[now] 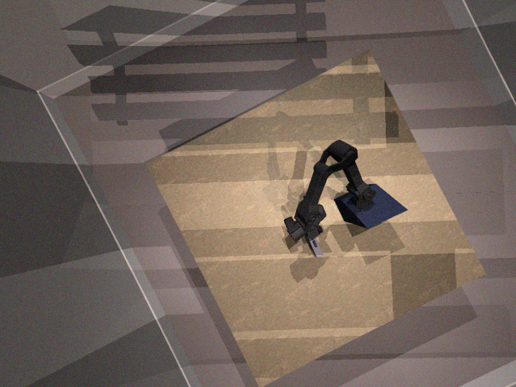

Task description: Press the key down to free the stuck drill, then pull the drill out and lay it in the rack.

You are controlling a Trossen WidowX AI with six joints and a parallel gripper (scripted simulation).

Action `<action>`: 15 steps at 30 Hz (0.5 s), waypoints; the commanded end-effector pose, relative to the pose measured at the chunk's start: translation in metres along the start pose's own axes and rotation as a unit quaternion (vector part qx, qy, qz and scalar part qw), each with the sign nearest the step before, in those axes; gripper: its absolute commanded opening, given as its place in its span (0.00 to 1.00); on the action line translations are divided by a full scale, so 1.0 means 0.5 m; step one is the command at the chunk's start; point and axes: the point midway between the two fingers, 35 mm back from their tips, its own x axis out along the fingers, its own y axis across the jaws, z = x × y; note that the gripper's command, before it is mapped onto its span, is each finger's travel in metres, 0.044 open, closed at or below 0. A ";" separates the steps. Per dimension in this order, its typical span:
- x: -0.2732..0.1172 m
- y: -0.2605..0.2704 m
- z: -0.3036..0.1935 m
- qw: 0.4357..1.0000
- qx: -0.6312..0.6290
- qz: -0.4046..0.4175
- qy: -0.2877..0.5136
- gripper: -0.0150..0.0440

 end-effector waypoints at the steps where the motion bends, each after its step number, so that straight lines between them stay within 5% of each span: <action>1: 0.015 0.006 0.003 1.000 -0.006 0.003 0.003 1.00; 15: 0.058 0.008 0.014 1.000 -0.006 0.003 0.003 1.00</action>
